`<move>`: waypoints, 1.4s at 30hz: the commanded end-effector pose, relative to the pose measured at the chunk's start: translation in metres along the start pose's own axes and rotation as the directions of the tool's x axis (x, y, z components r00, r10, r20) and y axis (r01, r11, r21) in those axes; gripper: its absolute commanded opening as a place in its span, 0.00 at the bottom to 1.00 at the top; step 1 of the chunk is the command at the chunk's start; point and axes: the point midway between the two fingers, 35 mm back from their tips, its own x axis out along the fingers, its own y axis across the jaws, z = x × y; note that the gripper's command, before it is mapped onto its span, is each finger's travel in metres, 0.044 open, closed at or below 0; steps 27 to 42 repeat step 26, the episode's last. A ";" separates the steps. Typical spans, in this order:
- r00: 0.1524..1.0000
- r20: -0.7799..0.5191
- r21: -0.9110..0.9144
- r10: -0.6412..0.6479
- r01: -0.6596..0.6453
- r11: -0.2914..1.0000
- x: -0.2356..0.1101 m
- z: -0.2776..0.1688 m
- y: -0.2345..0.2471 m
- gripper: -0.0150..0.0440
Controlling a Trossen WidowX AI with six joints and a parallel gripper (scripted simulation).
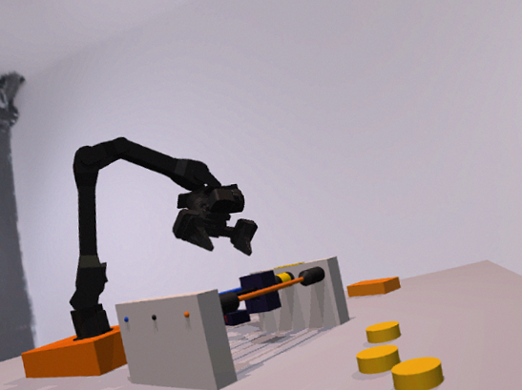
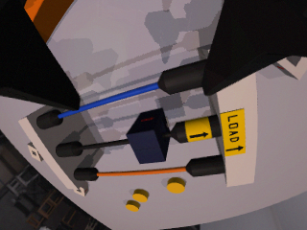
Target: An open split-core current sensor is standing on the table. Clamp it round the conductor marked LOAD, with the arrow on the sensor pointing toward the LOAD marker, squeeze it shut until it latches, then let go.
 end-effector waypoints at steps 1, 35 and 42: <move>0.994 0.099 0.210 0.035 -0.055 0.976 -0.013 -0.003 -0.002 1.00; 1.000 0.021 0.036 0.021 -0.021 0.999 -0.006 -0.001 0.000 1.00; 1.000 0.021 0.036 0.021 -0.021 0.999 -0.006 -0.001 0.000 1.00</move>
